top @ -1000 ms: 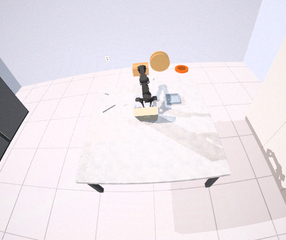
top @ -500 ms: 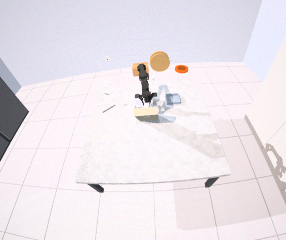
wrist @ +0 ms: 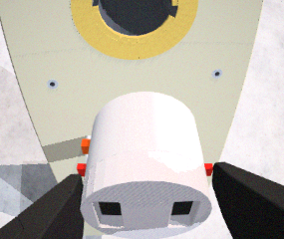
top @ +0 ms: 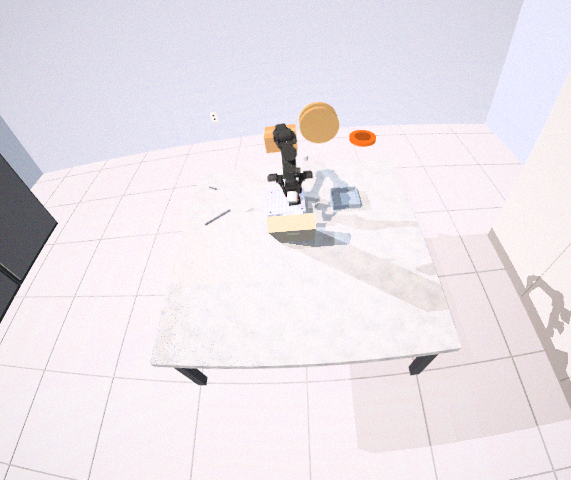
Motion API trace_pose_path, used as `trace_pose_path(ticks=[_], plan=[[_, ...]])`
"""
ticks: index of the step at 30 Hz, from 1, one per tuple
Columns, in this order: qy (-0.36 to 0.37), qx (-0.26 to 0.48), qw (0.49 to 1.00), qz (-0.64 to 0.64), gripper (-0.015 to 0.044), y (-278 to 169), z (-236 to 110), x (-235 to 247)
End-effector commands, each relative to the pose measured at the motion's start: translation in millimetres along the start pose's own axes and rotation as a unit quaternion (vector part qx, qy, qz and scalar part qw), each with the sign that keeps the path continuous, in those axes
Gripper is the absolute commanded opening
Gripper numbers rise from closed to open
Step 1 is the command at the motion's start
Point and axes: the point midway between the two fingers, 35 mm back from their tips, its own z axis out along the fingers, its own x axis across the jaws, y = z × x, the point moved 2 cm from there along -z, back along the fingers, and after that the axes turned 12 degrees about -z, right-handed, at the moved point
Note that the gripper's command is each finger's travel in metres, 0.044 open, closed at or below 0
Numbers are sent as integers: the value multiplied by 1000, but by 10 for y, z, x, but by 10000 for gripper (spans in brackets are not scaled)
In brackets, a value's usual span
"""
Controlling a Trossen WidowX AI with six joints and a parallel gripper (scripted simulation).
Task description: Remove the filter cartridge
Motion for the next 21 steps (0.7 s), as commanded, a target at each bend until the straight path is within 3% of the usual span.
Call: trace_pose_path(ticks=[1, 21], plan=[[1, 2, 1000, 1, 0, 27, -8, 74], [3, 2, 1000, 2, 0, 164, 83, 734]])
